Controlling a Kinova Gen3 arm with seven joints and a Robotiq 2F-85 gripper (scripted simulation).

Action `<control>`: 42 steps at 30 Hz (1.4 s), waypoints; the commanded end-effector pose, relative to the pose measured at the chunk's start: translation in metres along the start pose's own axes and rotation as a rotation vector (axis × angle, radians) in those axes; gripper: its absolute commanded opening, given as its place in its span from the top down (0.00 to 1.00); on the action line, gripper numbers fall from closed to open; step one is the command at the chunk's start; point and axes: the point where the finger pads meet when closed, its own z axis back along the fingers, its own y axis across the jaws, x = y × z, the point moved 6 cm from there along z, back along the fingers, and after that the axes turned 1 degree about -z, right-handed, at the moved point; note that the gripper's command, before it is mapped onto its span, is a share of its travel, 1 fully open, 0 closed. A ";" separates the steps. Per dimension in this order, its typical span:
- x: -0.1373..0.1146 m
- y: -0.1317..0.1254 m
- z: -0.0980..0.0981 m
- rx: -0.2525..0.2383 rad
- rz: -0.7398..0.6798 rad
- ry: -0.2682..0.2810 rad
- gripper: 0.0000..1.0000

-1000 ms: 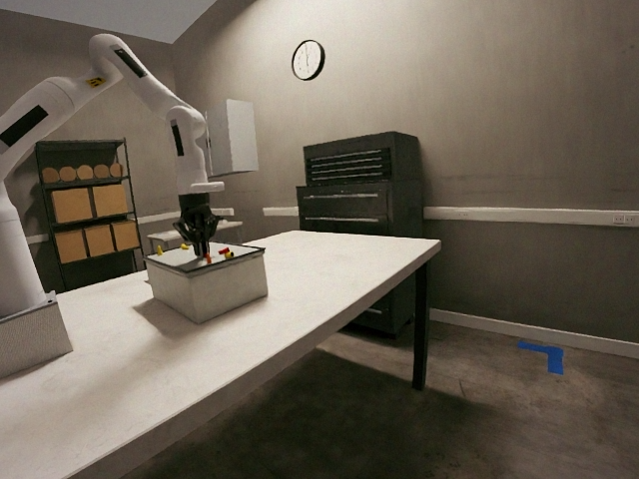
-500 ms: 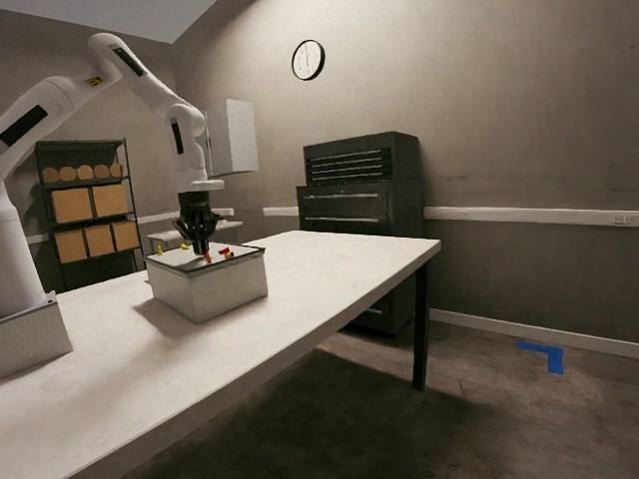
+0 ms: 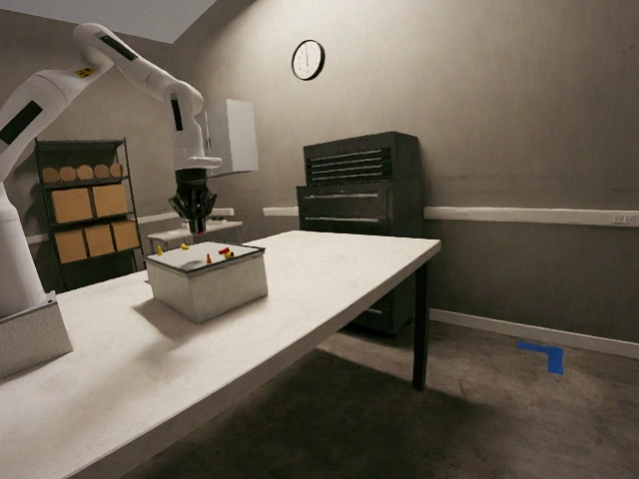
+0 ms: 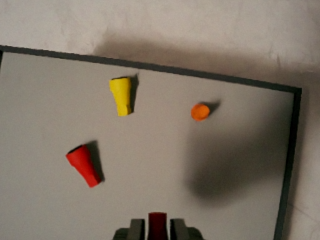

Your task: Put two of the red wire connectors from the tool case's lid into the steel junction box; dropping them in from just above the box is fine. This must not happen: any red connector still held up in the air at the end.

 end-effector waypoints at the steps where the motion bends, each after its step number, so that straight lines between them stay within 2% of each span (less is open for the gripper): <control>1: 0.003 -0.004 0.010 -0.012 0.008 -0.001 0.81; 24: 0.009 -0.005 0.013 -0.012 0.008 -0.001 0.81; 33: 0.027 -0.008 0.013 -0.012 0.008 -0.001 0.81; 42: 0.072 -0.016 0.013 -0.012 0.008 -0.001 0.81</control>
